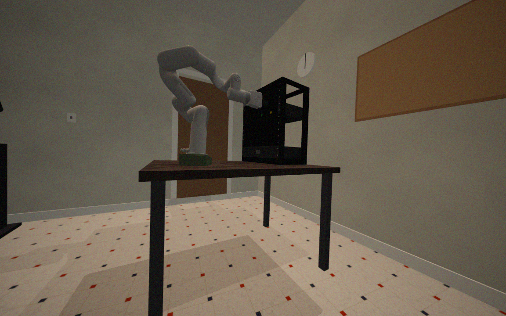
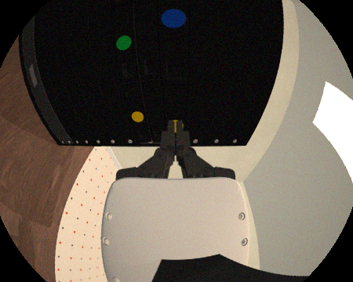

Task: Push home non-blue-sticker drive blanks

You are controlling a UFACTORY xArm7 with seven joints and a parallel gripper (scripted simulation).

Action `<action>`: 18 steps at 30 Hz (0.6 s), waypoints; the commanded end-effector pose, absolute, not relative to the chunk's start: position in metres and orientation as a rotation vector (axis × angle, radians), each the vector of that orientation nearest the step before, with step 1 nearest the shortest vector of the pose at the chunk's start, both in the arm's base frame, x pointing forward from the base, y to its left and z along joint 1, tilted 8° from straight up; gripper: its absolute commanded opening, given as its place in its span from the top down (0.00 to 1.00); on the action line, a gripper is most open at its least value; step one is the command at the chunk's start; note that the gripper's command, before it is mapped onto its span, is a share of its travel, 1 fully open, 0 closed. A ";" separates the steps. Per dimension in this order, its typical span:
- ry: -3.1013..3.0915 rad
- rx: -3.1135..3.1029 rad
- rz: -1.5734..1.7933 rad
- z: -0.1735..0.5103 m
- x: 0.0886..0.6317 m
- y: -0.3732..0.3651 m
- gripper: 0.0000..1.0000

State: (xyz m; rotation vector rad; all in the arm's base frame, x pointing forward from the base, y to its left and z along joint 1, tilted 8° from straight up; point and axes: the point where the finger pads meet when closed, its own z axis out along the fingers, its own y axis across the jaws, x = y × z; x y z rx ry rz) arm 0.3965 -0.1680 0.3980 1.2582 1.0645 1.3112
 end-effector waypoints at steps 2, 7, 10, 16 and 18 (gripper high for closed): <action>1.063 1.255 1.311 0.400 0.400 -0.169 1.00; 1.063 1.255 1.311 0.401 0.405 -0.169 1.00; 1.063 1.255 1.311 0.401 0.405 -0.169 1.00; 1.063 1.255 1.311 0.401 0.406 -0.169 1.00; 1.063 1.255 1.311 0.401 0.407 -0.169 1.00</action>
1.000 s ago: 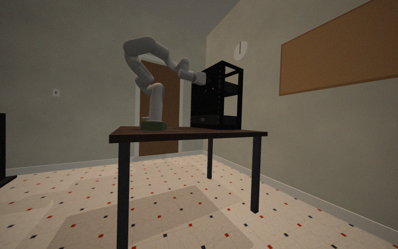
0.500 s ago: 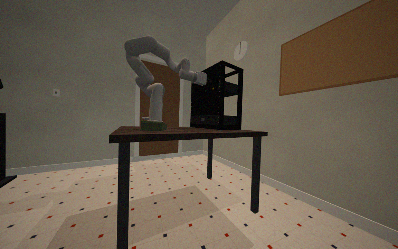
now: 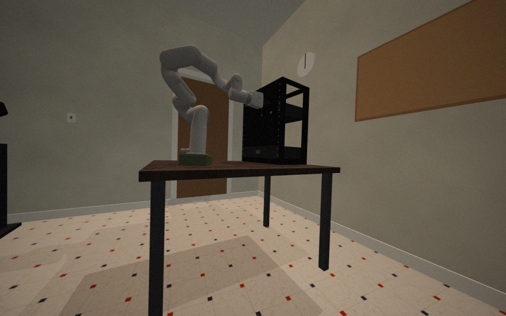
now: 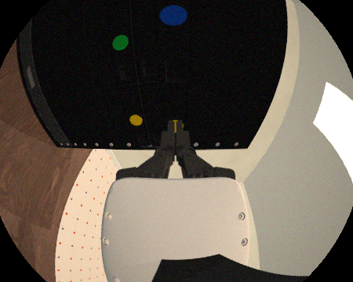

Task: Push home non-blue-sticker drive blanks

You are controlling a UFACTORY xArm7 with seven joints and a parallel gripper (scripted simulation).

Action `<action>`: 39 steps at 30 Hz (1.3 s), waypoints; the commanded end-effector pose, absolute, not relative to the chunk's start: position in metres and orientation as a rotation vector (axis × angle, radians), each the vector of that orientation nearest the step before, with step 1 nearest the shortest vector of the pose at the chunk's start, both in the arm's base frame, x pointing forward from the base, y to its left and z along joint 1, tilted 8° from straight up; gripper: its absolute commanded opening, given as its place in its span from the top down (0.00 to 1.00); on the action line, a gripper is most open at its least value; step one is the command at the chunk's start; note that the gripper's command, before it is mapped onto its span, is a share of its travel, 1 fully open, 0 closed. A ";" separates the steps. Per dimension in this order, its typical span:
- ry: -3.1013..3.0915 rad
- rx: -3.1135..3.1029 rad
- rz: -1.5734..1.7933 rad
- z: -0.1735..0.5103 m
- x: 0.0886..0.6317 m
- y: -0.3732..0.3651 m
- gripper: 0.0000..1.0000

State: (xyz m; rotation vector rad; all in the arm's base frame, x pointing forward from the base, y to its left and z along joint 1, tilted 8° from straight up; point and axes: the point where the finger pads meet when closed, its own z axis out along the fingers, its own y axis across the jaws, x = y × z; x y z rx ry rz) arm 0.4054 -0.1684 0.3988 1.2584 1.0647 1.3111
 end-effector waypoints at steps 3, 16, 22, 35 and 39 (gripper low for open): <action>1.063 1.255 1.311 0.401 0.410 -0.169 1.00; 1.063 1.255 1.311 0.402 0.415 -0.169 1.00; 1.063 1.255 1.311 0.402 0.417 -0.169 1.00; 1.063 1.255 1.311 0.402 0.418 -0.169 1.00; 1.063 1.255 1.311 0.402 0.420 -0.169 1.00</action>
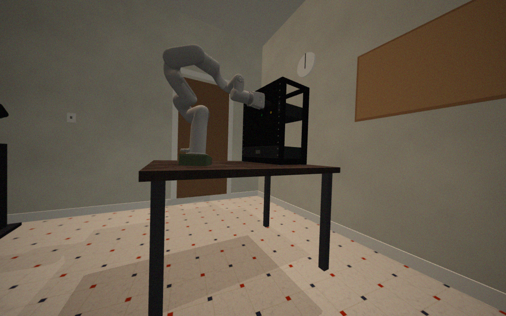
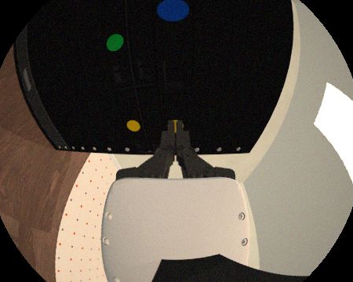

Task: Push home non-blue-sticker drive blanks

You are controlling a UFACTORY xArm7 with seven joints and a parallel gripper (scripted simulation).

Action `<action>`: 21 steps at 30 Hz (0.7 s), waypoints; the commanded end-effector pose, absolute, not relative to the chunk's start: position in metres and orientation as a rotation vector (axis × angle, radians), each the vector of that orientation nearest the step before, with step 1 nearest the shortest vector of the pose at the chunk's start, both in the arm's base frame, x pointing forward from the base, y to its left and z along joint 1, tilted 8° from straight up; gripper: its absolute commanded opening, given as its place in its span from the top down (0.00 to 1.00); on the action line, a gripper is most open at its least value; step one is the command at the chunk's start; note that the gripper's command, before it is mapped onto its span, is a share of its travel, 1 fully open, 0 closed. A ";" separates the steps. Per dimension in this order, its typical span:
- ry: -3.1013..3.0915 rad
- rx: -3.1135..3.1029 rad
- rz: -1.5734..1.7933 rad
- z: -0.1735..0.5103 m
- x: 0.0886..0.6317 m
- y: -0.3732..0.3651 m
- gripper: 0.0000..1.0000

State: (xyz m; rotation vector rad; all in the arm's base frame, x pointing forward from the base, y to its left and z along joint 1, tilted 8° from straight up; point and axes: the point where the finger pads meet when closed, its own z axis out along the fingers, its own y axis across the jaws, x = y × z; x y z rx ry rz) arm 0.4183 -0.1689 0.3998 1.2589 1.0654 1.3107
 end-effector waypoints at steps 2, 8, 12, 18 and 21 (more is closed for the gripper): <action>1.063 1.255 1.311 0.402 0.420 -0.169 1.00; 1.063 1.255 1.311 0.402 0.421 -0.169 1.00; 1.063 1.255 1.311 0.402 0.421 -0.169 1.00; 1.063 1.255 1.311 0.403 0.423 -0.170 1.00; 1.063 1.255 1.311 0.403 0.424 -0.170 1.00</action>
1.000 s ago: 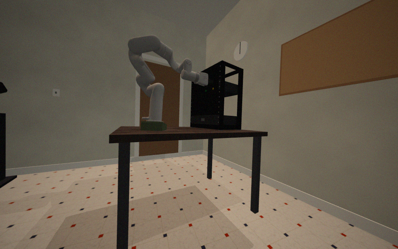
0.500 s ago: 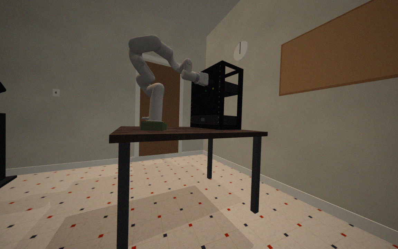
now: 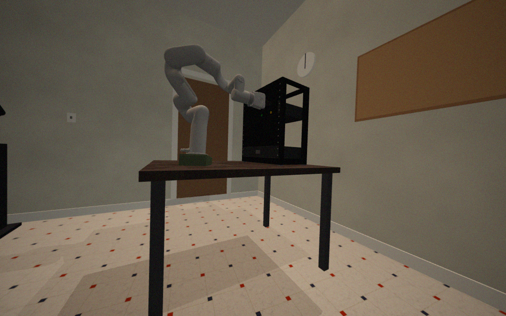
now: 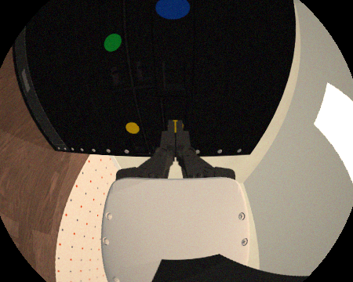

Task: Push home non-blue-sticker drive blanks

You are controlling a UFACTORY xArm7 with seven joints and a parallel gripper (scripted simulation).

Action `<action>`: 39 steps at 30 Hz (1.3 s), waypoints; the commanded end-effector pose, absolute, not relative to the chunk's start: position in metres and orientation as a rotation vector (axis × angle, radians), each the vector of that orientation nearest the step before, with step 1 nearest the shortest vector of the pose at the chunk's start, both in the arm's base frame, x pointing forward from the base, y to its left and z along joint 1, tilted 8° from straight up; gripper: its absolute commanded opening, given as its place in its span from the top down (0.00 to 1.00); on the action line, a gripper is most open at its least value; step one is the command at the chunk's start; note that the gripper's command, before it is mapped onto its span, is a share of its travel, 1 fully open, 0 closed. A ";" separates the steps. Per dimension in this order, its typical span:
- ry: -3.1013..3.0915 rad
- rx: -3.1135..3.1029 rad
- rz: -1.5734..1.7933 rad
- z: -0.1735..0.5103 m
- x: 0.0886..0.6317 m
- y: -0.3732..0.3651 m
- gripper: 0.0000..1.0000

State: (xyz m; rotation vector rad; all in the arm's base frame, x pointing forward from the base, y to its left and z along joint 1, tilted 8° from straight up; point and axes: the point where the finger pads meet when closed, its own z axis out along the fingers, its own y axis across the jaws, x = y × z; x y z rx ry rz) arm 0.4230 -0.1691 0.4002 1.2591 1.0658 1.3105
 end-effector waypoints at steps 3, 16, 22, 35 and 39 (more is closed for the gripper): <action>1.063 1.255 1.311 0.403 0.424 -0.170 1.00; 1.063 1.255 1.311 0.403 0.426 -0.170 1.00; 1.063 1.255 1.311 0.403 0.426 -0.170 1.00; 1.063 1.255 1.311 0.401 0.395 -0.169 1.00; 1.063 1.255 1.311 0.399 0.370 -0.168 1.00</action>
